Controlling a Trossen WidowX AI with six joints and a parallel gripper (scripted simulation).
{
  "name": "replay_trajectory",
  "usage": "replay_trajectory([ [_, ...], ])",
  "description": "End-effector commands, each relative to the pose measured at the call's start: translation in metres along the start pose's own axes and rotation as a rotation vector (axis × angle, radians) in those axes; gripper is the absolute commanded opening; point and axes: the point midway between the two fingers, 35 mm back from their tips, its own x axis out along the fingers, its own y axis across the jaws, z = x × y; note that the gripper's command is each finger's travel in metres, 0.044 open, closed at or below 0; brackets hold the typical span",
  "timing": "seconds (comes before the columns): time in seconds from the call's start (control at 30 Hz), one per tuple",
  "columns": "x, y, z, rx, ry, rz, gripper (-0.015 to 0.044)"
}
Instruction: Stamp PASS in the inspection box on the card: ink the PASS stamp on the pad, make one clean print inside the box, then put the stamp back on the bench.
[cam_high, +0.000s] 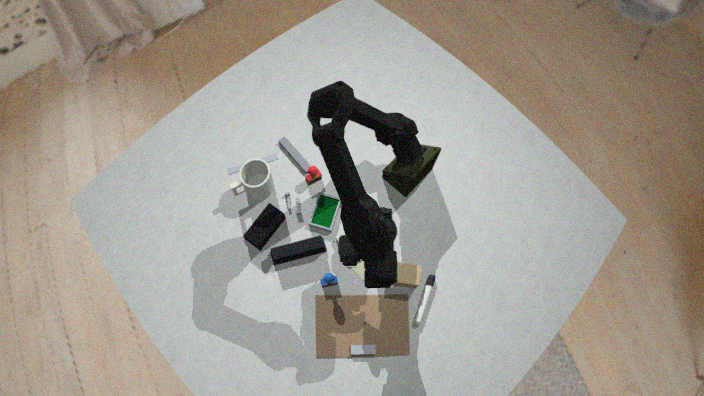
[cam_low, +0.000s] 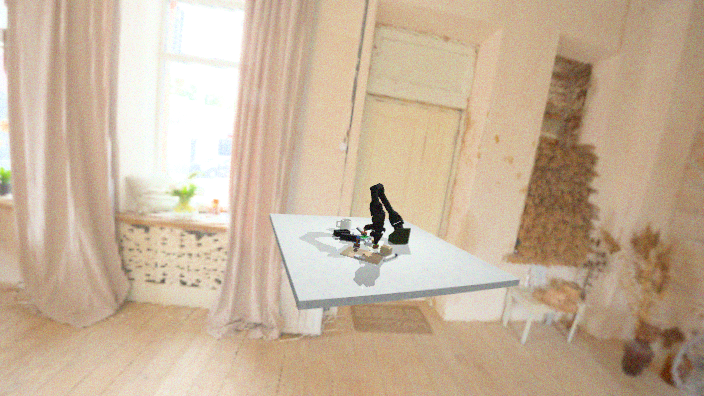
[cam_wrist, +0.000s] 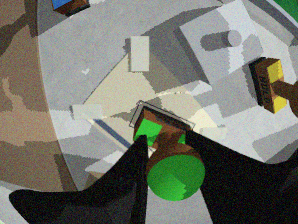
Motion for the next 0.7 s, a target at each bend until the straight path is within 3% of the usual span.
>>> replay_trajectory([
  [0.0,0.0006,0.0000,0.0009,0.001,-0.002,-0.001,0.0000],
  [0.67,-0.0089,0.0000,0.0008,0.001,-0.002,-0.001,0.0000],
])
